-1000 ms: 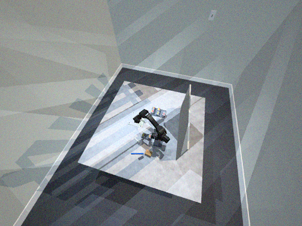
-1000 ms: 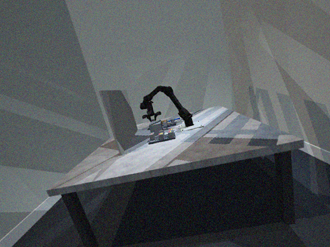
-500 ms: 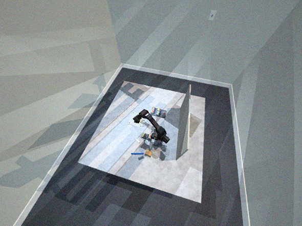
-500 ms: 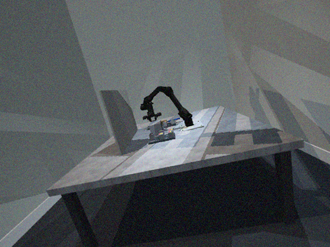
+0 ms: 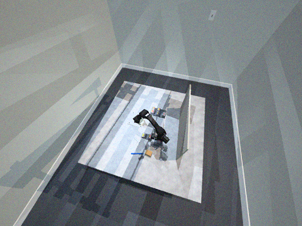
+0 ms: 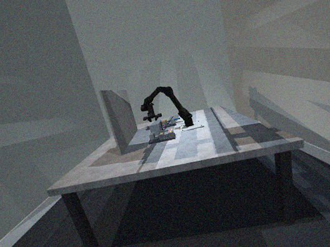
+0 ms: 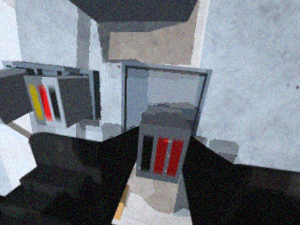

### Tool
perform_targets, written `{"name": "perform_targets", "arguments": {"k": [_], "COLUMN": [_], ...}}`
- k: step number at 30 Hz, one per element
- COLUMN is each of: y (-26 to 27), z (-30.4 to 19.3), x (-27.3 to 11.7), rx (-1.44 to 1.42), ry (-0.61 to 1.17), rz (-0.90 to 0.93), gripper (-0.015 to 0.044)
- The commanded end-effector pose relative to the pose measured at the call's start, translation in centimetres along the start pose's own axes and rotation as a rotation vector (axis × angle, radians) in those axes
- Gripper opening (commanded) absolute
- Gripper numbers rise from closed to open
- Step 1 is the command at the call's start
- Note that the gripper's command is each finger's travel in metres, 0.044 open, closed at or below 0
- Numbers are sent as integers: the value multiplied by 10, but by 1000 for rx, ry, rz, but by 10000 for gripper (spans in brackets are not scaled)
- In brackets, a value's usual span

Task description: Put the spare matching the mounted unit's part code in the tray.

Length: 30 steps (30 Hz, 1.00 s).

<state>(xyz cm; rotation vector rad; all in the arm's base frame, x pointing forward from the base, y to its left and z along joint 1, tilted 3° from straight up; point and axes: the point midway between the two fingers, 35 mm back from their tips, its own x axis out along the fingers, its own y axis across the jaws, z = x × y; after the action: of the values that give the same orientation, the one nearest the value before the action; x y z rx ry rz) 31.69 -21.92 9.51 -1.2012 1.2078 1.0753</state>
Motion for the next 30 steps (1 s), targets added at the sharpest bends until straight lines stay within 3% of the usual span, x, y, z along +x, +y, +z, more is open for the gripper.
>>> {"name": "perform_targets", "arguments": {"k": [1, 20, 30], "y": [0, 3, 3], "z": [0, 2, 2], "x": [3, 16, 14], "rx": [4, 4, -1], "ry": [3, 1, -2], "rz": [1, 5, 4], "gripper": [0, 0, 263]}}
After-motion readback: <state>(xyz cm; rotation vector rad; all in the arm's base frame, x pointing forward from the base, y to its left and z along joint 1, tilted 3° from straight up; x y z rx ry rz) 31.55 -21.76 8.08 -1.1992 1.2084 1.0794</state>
